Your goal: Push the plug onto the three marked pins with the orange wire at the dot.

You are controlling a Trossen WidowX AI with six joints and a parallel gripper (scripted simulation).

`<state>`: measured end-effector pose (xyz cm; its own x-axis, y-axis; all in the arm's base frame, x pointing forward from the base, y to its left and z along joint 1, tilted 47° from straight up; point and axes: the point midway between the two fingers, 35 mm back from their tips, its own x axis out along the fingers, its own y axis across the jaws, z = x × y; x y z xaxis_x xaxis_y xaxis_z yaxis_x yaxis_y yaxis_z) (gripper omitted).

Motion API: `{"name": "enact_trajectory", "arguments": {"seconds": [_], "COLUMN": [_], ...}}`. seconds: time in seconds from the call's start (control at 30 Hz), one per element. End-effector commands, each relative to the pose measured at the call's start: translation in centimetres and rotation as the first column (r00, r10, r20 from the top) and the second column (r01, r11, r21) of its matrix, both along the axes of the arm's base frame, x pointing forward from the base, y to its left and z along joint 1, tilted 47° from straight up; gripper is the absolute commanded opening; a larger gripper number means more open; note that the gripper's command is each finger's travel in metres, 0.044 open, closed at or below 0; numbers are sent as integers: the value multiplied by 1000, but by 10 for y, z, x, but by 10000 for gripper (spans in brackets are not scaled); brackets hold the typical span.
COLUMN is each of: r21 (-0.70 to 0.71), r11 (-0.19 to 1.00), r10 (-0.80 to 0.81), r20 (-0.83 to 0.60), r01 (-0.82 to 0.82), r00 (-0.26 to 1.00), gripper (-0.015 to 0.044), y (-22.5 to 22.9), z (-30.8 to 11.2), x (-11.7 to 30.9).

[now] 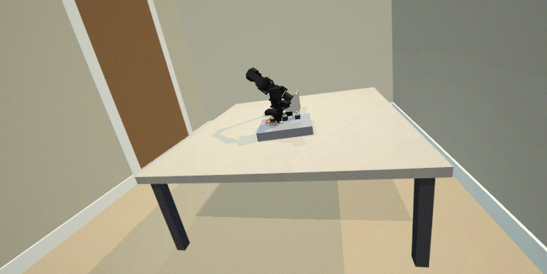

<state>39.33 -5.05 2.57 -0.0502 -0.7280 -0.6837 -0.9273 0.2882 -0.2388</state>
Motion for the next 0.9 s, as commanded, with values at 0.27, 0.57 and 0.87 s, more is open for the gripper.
{"name": "enact_trajectory", "arguments": {"seconds": [0.27,0.57,0.87], "r21": [-1,-1,2], "r11": [1000,1000,995], "r10": [1,1,-99], "r20": [-5,-6,101], "r01": [-1,-1,99], "r00": [1000,1000,990], "gripper": [0,0,0], "y": [10,41,51], "z": [10,38,39], "x": [1,2,-20]}}
